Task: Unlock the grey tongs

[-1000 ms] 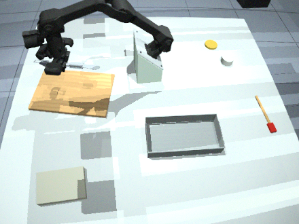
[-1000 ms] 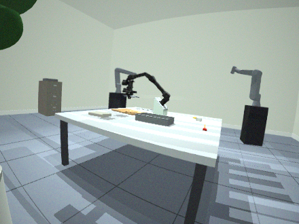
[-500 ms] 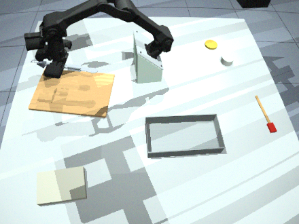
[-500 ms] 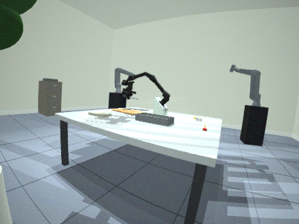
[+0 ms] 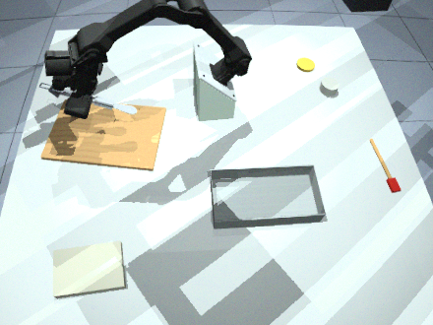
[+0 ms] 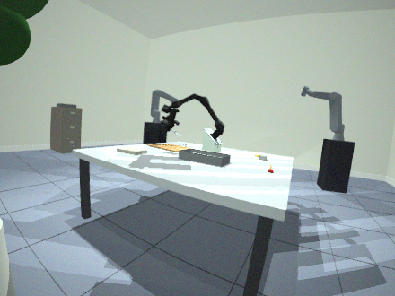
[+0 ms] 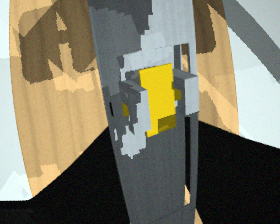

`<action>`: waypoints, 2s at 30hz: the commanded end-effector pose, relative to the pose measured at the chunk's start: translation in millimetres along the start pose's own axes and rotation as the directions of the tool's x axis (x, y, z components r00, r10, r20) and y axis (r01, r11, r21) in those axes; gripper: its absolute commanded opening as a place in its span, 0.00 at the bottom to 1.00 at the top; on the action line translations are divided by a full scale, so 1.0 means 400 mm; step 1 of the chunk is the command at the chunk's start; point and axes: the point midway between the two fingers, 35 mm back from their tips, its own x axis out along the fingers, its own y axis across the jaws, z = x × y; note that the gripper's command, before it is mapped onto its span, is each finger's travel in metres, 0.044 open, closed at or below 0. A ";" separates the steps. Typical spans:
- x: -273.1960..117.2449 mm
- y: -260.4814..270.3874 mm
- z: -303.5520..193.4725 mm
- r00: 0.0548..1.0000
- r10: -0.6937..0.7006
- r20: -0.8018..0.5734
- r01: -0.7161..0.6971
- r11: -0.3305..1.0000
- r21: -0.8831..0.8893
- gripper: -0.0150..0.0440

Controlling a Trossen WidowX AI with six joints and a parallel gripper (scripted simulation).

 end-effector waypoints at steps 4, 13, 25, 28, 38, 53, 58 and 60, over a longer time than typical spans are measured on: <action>-0.013 0.006 0.011 0.993 -0.009 0.122 0.009 1.000 0.000 0.00; -0.021 0.010 0.012 0.966 -0.017 0.258 0.018 1.000 0.001 0.00; -0.044 0.011 0.001 0.903 -0.021 0.430 0.018 1.000 0.010 0.00; -0.052 0.010 -0.004 0.882 -0.020 0.471 0.016 1.000 0.013 0.00; -0.085 0.003 -0.028 0.800 -0.015 0.600 -0.001 1.000 0.027 0.00; -0.147 -0.018 -0.081 0.655 -0.004 0.755 -0.048 0.998 0.047 0.00; -0.148 -0.019 -0.082 0.654 -0.004 0.757 -0.049 0.998 0.047 0.00; -0.148 -0.019 -0.082 0.654 -0.004 0.757 -0.049 0.998 0.047 0.00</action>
